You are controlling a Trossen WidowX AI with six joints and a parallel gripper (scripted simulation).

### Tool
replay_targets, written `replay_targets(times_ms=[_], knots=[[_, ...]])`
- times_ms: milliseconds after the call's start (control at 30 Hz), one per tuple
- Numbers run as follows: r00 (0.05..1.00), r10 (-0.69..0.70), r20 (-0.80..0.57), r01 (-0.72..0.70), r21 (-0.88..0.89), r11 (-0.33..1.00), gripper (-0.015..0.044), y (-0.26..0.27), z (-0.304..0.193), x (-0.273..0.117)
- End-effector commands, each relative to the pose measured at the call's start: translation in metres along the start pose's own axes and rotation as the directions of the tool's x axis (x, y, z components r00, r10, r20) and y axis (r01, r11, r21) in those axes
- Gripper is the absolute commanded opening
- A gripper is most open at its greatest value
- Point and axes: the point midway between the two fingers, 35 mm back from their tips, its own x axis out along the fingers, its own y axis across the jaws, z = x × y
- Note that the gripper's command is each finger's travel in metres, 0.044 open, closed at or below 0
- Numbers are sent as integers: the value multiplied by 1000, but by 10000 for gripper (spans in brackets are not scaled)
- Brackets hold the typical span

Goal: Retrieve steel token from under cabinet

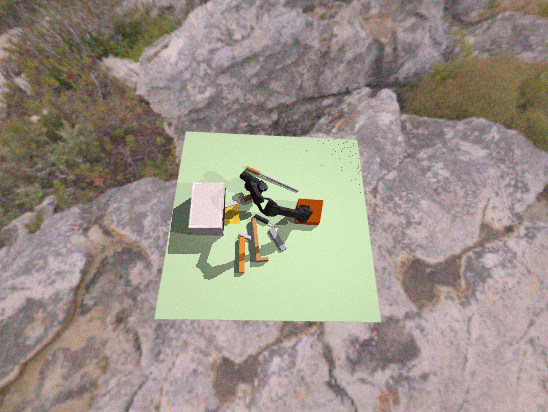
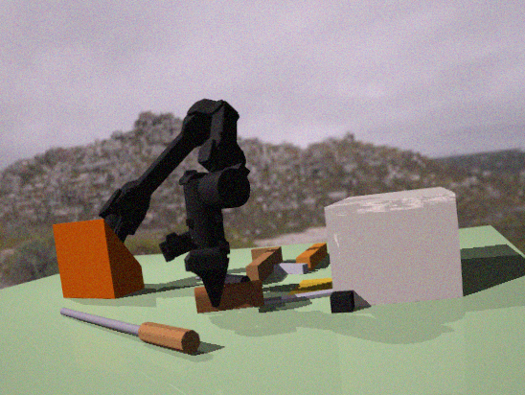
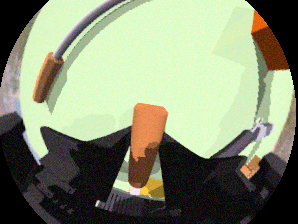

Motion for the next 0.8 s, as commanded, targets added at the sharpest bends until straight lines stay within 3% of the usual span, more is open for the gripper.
replay_targets(times_ms=[0,767], knots=[[1000,-4,2,4,3,1000,0,0,12,1],[1000,-3,3,3,4,1000,0,3,59,1]])
